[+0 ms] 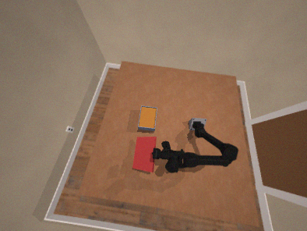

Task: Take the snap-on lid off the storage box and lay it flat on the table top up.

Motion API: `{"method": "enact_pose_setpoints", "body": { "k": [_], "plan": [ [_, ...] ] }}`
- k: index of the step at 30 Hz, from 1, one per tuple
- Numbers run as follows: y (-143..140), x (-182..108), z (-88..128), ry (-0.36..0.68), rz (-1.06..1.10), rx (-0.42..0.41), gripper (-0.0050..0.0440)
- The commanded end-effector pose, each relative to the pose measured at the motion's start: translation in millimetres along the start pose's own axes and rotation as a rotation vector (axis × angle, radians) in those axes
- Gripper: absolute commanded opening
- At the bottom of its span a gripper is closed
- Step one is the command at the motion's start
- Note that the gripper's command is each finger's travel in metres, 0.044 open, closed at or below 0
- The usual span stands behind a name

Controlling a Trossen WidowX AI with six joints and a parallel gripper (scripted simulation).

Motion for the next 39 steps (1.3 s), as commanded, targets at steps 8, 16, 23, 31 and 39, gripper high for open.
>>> {"method": "enact_pose_setpoints", "body": {
  "k": [8, 16, 23, 31, 39],
  "plan": [
    [-6.1, 2.4, -5.4, -0.005, -0.002, 0.010, -0.0050],
    [-10.9, 3.1, -9.6, -0.005, -0.002, 0.010, -0.0050],
    [-13.9, 3.5, -12.2, -0.005, -0.002, 0.010, -0.0050],
    [-19.9, 4.3, -17.4, -0.005, -0.002, 0.010, -0.0050],
    [-24.1, 4.9, -21.0, -0.005, -0.002, 0.010, -0.0050]
  ]
}}
Point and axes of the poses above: the point midway between the two fingers, 35 mm back from their tips, its own z axis back along the fingers, its own y axis across the jaws, x = y × z, the point moved 7 cm from there along z, back along the fingers, and after that the axes turned 8 degrees about -z, right-handed, at the moved point
